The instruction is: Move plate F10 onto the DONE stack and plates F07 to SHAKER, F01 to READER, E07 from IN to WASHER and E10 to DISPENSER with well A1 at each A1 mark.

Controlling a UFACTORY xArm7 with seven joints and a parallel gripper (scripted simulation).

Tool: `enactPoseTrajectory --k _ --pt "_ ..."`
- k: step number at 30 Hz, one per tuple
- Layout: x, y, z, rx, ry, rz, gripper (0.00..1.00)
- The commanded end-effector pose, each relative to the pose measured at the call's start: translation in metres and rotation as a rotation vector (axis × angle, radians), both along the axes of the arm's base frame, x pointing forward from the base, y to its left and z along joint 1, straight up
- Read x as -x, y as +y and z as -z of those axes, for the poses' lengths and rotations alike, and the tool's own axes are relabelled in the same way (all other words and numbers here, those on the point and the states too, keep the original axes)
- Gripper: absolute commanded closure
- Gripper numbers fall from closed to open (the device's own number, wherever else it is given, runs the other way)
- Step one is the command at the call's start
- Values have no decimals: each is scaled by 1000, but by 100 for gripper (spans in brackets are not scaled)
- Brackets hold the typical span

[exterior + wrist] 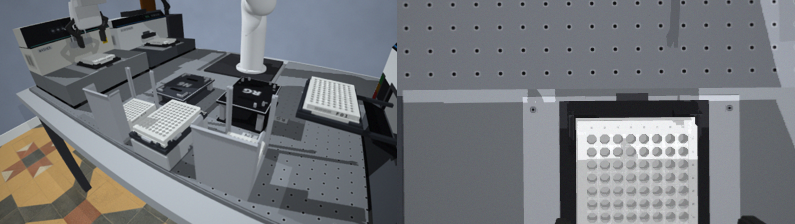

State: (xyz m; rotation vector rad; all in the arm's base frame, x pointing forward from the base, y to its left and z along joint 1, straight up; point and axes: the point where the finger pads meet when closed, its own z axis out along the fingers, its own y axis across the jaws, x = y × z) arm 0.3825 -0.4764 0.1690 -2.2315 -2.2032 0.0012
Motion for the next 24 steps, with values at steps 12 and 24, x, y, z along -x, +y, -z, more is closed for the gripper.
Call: enactPoseTrajectory --k 12,24 --pt "-1 -1 -21 4 -3 0 0" --pt "-1 -1 -37 4 -3 0 0"
